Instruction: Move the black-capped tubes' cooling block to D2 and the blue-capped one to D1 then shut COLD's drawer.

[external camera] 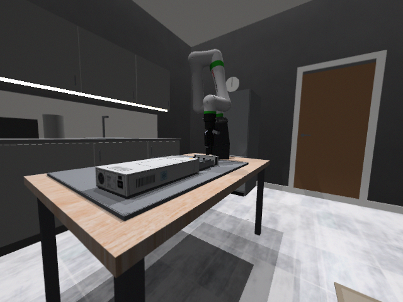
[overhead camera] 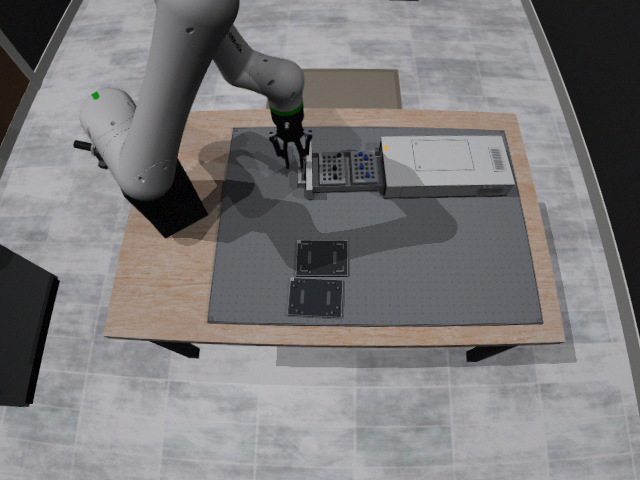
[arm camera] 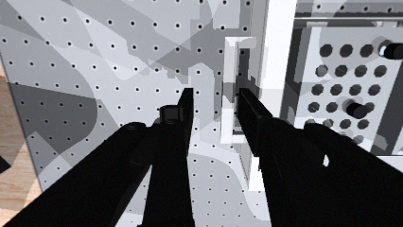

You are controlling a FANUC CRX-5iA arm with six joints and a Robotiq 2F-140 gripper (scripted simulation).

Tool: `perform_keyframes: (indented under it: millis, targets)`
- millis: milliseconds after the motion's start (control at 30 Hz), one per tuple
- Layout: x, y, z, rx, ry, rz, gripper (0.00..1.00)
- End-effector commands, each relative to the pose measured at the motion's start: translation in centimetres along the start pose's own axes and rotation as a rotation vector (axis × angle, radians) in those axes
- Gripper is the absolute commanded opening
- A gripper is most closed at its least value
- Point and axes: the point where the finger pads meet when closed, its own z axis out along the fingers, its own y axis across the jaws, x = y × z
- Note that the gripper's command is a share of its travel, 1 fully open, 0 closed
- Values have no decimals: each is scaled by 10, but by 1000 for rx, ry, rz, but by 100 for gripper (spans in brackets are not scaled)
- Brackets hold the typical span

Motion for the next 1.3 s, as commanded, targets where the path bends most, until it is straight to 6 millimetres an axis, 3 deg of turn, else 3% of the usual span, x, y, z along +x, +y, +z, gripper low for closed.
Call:
perform_keyframes:
  millis: [0, 1267]
  targets:
    - [0, 1, -4, -1, 1, 0, 34]
    - [0, 1, -50, -1, 1, 0, 34]
